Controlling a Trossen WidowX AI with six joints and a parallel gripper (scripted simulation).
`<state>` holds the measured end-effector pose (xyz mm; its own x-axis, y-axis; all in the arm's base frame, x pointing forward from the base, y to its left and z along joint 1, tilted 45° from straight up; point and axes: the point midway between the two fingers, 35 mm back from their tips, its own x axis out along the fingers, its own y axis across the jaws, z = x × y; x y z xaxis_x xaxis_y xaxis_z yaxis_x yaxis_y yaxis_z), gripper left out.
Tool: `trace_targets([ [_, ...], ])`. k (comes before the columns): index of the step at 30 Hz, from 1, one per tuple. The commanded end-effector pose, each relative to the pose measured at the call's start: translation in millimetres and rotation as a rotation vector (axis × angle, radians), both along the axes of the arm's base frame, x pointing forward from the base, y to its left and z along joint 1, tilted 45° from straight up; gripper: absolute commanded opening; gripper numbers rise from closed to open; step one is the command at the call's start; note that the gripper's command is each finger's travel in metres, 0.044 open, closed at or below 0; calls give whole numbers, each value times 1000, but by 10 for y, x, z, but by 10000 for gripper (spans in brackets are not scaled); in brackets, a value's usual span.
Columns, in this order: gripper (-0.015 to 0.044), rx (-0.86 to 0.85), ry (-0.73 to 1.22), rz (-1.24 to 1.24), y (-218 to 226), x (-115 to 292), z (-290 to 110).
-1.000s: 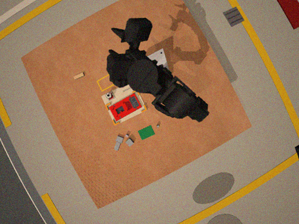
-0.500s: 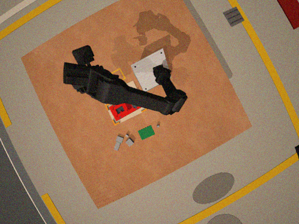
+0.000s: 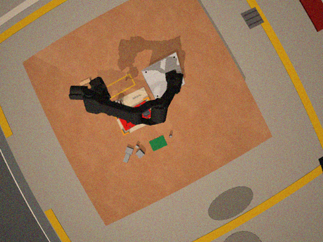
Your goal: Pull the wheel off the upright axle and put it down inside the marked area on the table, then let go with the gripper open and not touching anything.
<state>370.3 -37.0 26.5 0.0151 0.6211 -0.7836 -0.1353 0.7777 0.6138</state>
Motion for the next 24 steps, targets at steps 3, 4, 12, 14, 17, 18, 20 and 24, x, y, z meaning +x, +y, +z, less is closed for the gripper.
trace_targets([
  [3, 300, 96, 85, 38, 337, -87, -242],
  [4, 300, 96, 85, 38, 337, -87, -242],
  [12, 300, 97, 85, 38, 376, -63, -207],
  [14, 300, 96, 85, 38, 385, -63, -217],
  [17, 300, 96, 84, 37, 468, -61, -307],
  [18, 300, 96, 84, 37, 511, -61, -353],
  [20, 300, 96, 84, 37, 621, -68, -466],
  [24, 300, 99, 84, 38, 856, -110, -683],
])
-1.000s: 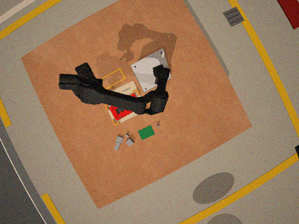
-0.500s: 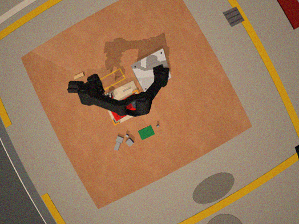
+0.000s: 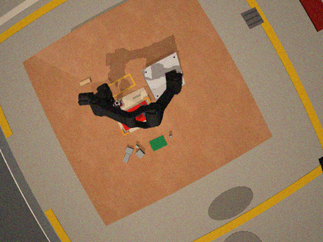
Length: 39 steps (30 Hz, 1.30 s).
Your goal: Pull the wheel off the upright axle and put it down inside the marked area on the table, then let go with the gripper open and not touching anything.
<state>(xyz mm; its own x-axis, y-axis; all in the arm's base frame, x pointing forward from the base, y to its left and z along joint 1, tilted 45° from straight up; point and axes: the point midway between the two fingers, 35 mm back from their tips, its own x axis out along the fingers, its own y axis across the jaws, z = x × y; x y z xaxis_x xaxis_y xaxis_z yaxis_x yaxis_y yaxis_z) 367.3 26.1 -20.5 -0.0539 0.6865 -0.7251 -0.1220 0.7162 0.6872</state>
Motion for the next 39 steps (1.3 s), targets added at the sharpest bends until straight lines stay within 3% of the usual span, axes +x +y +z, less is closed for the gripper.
trace_targets([
  [1, 300, 12, 24, 3, 256, -89, -236],
  [12, 300, 12, 24, 3, 287, -99, -252],
  [16, 195, 7, 15, 7, 261, -78, -233],
  [24, 142, 7, 15, 7, 261, -78, -233],
  [29, 10, 7, 15, 7, 255, -77, -227],
  [39, 0, 7, 16, 7, 232, -73, -205],
])
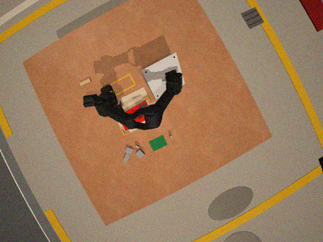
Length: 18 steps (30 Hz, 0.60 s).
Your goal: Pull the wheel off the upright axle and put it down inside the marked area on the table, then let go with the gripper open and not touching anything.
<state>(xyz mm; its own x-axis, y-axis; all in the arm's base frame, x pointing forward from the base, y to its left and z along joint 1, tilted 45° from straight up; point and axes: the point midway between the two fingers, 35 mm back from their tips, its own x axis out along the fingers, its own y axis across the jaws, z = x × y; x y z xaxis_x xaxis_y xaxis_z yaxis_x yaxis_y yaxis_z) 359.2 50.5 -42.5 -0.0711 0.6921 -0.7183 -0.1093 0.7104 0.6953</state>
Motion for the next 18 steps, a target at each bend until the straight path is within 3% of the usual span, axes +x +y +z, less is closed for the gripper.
trace_targets([
  [1, 0, -1, -5, 4, -14, 8, 18],
  [18, 0, -1, -4, 3, -54, 14, 56],
])
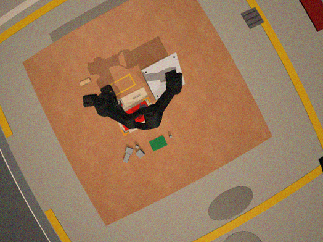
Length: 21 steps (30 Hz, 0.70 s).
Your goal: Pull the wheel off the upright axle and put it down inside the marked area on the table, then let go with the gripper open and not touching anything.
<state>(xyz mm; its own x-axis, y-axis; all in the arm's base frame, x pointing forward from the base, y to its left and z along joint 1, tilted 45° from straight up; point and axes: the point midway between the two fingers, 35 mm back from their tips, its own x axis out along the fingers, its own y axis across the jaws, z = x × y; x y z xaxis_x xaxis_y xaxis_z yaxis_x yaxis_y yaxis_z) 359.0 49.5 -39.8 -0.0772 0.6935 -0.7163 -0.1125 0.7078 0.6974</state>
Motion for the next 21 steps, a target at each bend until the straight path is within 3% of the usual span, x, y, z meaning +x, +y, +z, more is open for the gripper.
trace_targets([
  [1, 0, -3, -6, -3, -46, 16, 31],
  [21, 0, -3, -4, -4, -92, 21, 77],
])
